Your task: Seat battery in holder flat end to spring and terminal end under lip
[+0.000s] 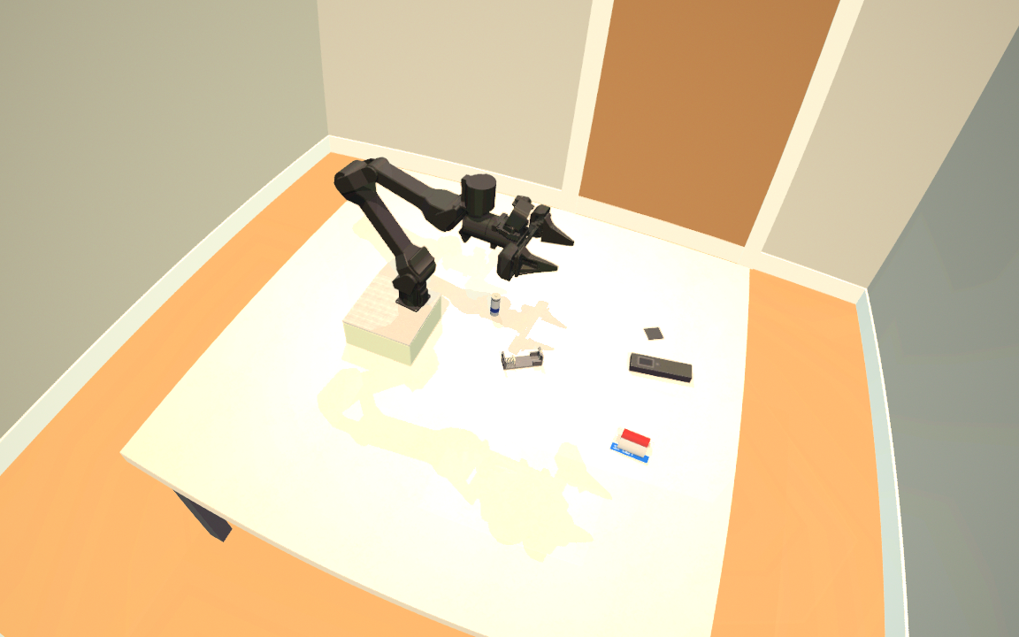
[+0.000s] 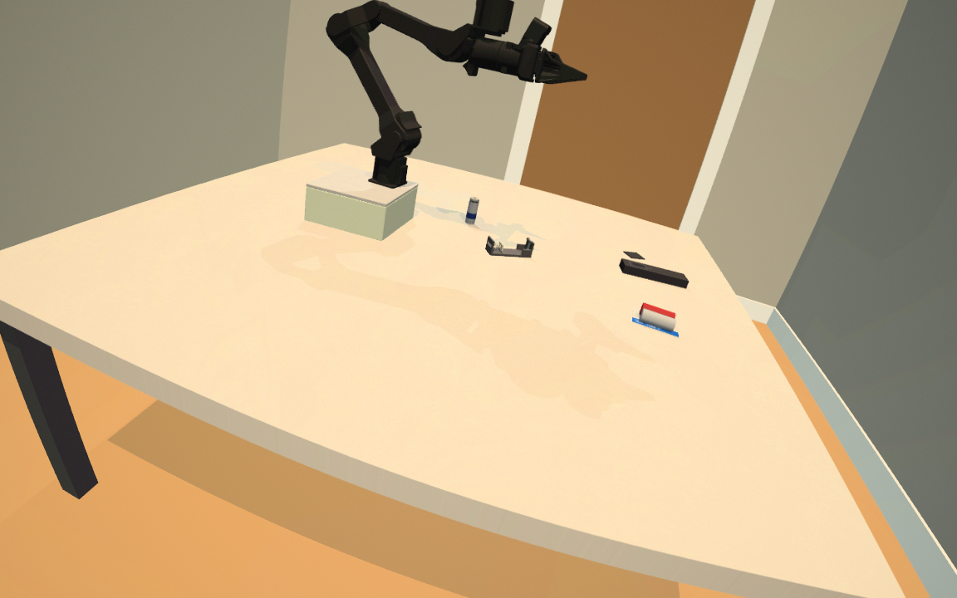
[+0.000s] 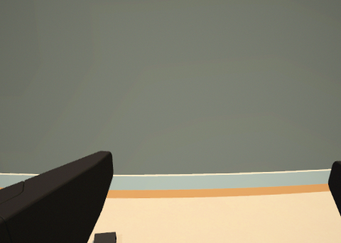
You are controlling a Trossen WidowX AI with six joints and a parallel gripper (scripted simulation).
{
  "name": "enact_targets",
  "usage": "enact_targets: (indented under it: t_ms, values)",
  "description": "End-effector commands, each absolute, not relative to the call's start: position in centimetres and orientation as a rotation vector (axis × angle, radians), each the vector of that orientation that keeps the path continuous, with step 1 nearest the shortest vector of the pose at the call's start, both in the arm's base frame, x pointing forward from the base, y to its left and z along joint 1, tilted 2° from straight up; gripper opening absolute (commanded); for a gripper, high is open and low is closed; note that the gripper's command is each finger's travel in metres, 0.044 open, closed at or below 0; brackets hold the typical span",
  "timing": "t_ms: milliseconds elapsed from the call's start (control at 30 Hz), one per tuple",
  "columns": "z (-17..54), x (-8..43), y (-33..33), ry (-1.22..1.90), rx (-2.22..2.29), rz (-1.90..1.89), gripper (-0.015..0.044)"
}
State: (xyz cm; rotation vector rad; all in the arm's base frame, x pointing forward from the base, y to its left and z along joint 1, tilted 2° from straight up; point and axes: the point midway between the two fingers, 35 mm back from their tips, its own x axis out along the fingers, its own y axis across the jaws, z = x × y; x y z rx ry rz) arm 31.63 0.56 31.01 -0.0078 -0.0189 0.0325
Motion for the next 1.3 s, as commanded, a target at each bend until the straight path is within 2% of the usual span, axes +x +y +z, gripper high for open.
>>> enact_targets:
  t_ms: [0, 200, 467, 700, 1133, 1267]
  values:
    - [30.6, 31.8, 0.8, 0.001, -0.017, 0.039, 0.0374]
    - [20.0, 32.4, 7.1, 0.507, -0.309, 0.285, 0.0216]
    - [11.2, 26.7, 11.9, 0.976, -0.698, 0.646, 0.0006]
    - [7.7, 20.2, 12.9, 1.298, -1.029, 0.978, 0.0000]
    - [7.6, 20.0, 12.9, 1.307, -1.038, 0.987, 0.0000]
    - [5.4, 20.3, 13.0, 1.306, -1.038, 0.987, 0.0000]
